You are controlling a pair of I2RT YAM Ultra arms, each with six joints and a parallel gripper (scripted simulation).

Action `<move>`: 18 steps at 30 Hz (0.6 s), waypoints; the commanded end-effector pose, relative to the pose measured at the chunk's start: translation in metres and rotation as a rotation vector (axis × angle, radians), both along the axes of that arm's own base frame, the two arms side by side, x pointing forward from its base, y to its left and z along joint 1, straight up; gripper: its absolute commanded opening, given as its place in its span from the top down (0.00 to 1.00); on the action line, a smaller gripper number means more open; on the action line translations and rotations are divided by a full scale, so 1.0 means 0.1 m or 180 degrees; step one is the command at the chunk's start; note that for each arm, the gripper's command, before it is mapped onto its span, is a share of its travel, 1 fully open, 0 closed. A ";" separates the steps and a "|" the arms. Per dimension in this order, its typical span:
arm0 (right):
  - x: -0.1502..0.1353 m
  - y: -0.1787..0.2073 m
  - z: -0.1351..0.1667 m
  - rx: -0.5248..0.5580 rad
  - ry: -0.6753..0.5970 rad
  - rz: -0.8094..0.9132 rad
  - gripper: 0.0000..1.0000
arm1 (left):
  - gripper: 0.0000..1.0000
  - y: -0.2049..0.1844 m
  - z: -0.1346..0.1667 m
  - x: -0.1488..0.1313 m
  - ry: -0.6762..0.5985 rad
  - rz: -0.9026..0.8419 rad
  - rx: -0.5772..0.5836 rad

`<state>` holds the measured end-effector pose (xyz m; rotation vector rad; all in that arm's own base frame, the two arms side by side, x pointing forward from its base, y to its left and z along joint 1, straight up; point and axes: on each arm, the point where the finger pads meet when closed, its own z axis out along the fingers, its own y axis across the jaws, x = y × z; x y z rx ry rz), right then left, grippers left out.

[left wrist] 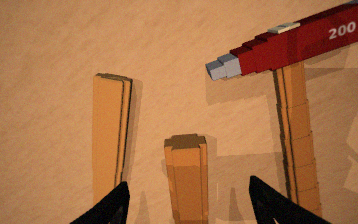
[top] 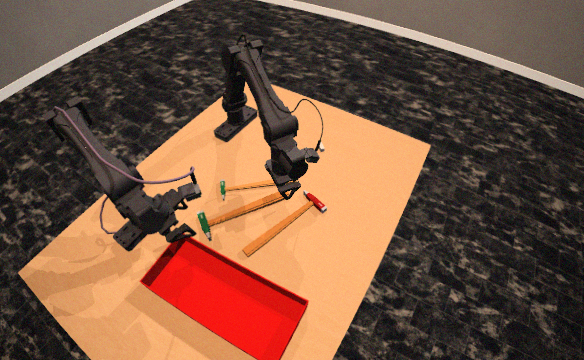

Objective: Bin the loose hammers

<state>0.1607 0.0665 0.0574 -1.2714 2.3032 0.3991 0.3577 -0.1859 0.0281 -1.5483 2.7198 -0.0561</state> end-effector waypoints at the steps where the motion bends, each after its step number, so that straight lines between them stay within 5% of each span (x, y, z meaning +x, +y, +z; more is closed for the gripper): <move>1: -0.01 0.03 0.01 0.0072 -0.0021 -0.0019 0.00 | 0.00 0.03 0.31 0.06 -0.0101 -0.0008 -0.0017; 8: -0.01 0.03 0.01 0.0072 -0.0021 -0.0019 0.00 | 0.00 0.01 0.61 0.03 -0.0102 -0.0029 -0.0016; 16: -0.01 0.03 0.01 0.0072 -0.0021 -0.0019 0.00 | 0.00 -0.04 0.40 0.00 0.0056 -0.0020 0.0096; 17: -0.01 0.03 0.01 0.0072 -0.0021 -0.0019 0.00 | 0.11 -0.06 0.40 0.04 0.0007 -0.0084 0.0073; 18: -0.01 0.05 0.03 0.0122 -0.0014 -0.0028 0.11 | 0.23 -0.03 0.36 0.04 0.0007 -0.0131 0.0075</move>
